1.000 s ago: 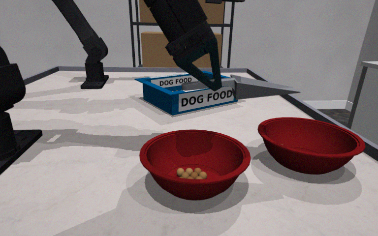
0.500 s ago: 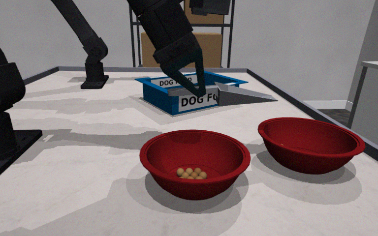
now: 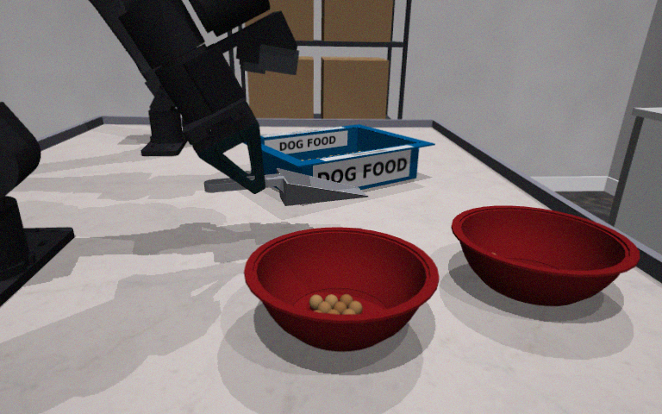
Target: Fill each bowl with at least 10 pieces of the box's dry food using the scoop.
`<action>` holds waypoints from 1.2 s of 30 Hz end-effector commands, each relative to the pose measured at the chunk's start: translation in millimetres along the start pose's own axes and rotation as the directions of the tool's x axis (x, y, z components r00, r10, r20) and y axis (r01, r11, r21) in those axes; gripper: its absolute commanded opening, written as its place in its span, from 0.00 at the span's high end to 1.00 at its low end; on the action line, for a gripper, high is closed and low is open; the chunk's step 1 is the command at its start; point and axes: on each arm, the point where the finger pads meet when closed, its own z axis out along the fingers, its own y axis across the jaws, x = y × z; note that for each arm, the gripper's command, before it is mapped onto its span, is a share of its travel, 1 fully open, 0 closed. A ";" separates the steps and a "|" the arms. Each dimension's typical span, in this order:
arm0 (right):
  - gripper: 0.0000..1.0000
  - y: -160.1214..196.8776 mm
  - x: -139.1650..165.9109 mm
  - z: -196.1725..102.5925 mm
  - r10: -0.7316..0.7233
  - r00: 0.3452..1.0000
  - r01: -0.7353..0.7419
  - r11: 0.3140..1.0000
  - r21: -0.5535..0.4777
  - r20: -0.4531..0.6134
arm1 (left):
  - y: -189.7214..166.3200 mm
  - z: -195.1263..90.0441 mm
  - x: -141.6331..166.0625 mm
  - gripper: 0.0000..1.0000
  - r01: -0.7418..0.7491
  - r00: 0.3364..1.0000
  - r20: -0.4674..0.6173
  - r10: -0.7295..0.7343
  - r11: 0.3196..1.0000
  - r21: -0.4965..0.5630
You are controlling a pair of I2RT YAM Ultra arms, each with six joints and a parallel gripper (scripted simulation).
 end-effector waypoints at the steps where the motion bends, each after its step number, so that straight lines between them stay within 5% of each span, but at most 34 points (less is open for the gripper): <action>1: 1.00 5.5 -13.4 -9.8 -0.018 0.996 0.018 1.000 0.001 0.082 | 2.2 -9.3 -23.2 0.74 0.006 0.999 0.049 -0.006 1.000 -0.009; 36: 1.00 3.3 11.5 24.3 -0.010 1.000 0.010 1.000 -0.005 0.002 | 2.2 -9.3 -23.2 0.74 0.006 0.999 0.049 -0.006 1.000 -0.009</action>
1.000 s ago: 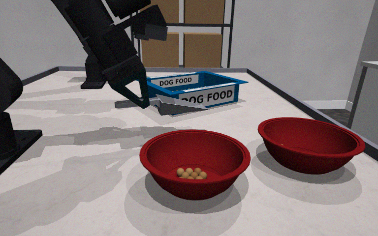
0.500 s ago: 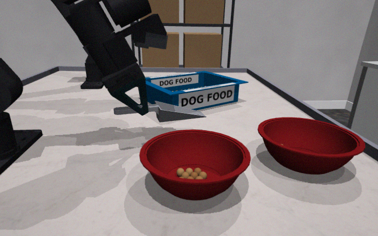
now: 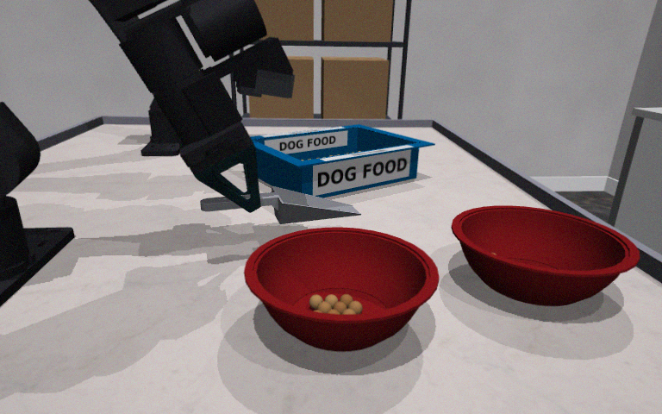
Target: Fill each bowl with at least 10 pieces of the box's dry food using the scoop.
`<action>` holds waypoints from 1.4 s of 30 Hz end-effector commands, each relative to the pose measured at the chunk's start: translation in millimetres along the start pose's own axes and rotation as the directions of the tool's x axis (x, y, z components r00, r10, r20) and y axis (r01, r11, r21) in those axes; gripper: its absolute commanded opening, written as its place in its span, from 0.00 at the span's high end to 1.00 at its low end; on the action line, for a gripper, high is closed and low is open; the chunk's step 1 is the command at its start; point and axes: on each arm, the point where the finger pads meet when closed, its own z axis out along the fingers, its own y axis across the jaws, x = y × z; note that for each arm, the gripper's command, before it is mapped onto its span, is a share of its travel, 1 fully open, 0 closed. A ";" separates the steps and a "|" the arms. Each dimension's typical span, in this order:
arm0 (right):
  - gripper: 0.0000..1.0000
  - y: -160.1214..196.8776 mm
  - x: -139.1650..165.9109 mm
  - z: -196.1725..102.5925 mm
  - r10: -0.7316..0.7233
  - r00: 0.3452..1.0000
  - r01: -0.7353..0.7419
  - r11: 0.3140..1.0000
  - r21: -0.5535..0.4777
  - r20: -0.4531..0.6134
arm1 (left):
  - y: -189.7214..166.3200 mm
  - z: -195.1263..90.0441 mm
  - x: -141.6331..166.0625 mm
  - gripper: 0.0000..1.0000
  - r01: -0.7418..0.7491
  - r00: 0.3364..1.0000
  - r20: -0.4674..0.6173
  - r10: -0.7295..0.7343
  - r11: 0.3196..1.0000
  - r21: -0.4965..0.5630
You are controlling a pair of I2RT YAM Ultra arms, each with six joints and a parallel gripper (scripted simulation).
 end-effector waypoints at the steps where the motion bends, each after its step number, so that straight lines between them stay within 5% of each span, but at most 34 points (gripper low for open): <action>1: 1.00 -1.1 0.7 7.9 0.003 1.000 -0.003 1.000 0.002 0.010 | 2.2 -9.3 -23.2 0.74 0.006 0.999 0.049 -0.006 1.000 -0.009; 33: 1.00 -4.4 12.1 30.1 0.009 1.000 -0.009 1.000 0.008 -0.002 | 2.2 -9.3 -23.2 0.74 0.006 0.999 0.049 -0.006 1.000 -0.009; 35: 1.00 -4.9 -18.7 12.1 0.008 0.996 -0.009 1.000 0.009 0.087 | 2.2 -9.3 -23.2 0.74 0.006 0.999 0.049 -0.006 1.000 -0.009; 38: 1.00 -4.8 -20.0 11.7 0.008 0.996 -0.009 1.000 0.009 0.088 | 2.2 -9.3 -23.2 0.74 0.006 0.999 0.049 -0.006 1.000 -0.009; 40: 1.00 -4.7 14.8 31.0 0.011 1.000 -0.011 1.000 0.007 -0.015 | 2.2 -9.3 -23.2 0.74 0.006 0.999 0.049 -0.006 1.000 -0.009; 42: 1.00 -0.4 2.1 22.3 -0.001 0.999 0.001 1.000 0.002 0.034 | 2.2 -9.3 -23.2 0.74 0.006 0.999 0.049 -0.006 1.000 -0.009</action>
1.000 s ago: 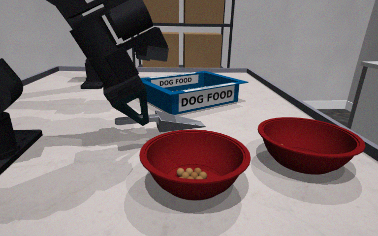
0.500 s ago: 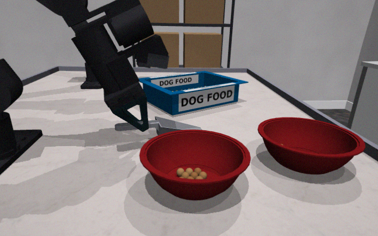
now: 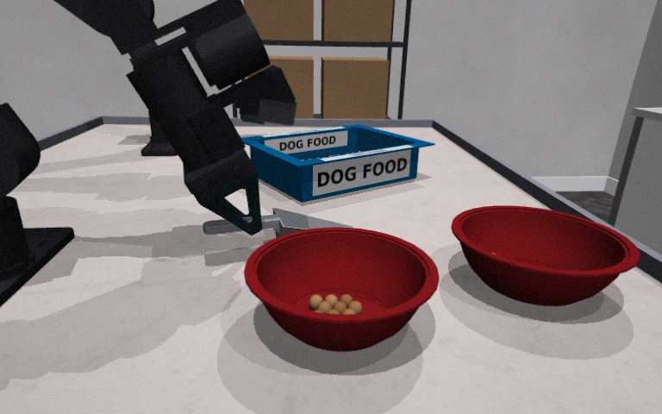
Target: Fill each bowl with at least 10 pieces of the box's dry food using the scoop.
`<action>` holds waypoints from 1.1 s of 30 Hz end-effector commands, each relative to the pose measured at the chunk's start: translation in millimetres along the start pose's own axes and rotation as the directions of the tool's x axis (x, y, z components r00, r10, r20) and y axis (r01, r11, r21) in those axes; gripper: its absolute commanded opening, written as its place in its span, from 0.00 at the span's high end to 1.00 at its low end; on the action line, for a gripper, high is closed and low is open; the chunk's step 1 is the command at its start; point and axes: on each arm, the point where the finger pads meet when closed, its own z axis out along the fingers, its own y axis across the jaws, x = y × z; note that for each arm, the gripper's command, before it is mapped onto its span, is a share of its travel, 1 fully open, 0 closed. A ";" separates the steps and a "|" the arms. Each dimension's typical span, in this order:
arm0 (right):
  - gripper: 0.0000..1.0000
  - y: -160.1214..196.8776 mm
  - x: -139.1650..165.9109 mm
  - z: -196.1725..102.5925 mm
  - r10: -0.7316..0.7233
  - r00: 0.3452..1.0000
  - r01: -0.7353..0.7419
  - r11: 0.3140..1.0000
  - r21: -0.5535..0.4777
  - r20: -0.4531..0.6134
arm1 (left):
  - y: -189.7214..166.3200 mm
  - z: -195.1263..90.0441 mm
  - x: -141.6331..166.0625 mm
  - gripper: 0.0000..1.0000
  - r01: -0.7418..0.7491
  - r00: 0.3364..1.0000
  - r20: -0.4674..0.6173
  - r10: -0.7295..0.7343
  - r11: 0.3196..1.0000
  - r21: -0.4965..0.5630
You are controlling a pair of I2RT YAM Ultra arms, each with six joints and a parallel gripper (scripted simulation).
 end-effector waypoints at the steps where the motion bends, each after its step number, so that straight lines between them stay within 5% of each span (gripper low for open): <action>1: 1.00 0.4 -21.8 -7.0 -0.004 0.998 0.004 1.000 -0.001 0.063 | 2.2 -9.3 -23.2 0.74 0.006 0.999 0.049 -0.006 1.000 -0.009; 2: 1.00 0.8 -25.7 -8.1 -0.005 0.998 0.005 1.000 -0.002 0.068 | 2.2 -9.3 -23.2 0.74 0.006 0.999 0.049 -0.006 1.000 -0.009; 3: 0.68 0.9 -20.2 -6.6 -0.005 0.998 0.005 1.000 -0.002 0.063 | 2.2 -9.3 -23.2 0.74 0.006 0.999 0.049 -0.006 1.000 -0.009; 33: 0.68 1.1 -16.6 -30.5 -0.005 1.000 0.005 1.000 -0.002 0.013 | 2.2 -9.3 -23.2 0.74 0.006 0.999 0.049 -0.006 1.000 -0.009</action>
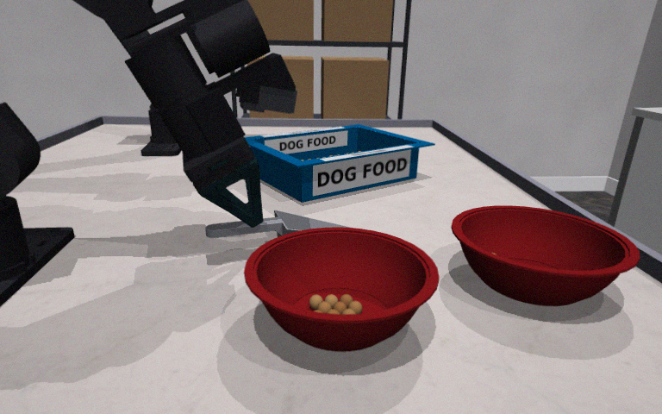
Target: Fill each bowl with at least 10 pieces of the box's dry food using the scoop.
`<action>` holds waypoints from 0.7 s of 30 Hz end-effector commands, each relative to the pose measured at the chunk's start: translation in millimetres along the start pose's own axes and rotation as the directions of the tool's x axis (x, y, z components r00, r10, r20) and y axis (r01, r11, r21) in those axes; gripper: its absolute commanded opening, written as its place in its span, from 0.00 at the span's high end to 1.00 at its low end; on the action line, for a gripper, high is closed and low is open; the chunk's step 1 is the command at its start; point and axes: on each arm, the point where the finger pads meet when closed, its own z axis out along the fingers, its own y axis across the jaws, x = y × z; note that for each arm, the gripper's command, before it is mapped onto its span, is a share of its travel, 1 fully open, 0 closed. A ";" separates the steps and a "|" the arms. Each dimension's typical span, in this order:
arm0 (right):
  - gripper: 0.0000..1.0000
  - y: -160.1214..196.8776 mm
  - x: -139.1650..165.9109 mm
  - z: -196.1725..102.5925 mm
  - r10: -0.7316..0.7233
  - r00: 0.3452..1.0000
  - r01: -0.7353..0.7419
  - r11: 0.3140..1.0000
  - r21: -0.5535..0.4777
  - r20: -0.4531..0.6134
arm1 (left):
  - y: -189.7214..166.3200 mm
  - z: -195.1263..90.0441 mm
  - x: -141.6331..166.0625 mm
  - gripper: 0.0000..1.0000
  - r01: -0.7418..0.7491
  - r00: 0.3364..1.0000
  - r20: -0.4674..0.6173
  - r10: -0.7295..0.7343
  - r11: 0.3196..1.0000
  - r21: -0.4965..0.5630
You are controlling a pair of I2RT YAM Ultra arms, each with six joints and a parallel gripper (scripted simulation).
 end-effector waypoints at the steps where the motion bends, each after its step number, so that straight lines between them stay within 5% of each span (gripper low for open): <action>1: 0.68 1.1 -13.6 -23.9 -0.005 1.000 0.005 1.000 -0.002 0.017 | 2.2 -9.3 -23.2 0.74 0.006 0.999 0.049 -0.006 1.000 -0.009; 11: 0.68 1.2 -30.9 -62.4 -0.005 1.000 0.005 1.000 -0.002 0.021 | 2.2 -9.3 -23.2 0.74 0.006 0.999 0.049 -0.006 1.000 -0.009; 14: 0.68 1.1 -36.6 -57.1 -0.006 0.998 0.006 1.000 -0.002 0.056 | 2.2 -9.3 -23.2 0.74 0.006 0.999 0.049 -0.006 1.000 -0.009; 16: 0.68 1.2 -13.6 -45.5 -0.005 1.000 0.005 1.000 -0.002 0.007 | 2.2 -9.3 -23.2 0.74 0.006 0.999 0.049 -0.006 1.000 -0.009; 21: 0.68 1.2 -34.5 -57.1 -0.006 0.998 0.006 1.000 -0.002 0.060 | 2.2 -9.3 -23.2 0.74 0.006 0.999 0.049 -0.006 1.000 -0.009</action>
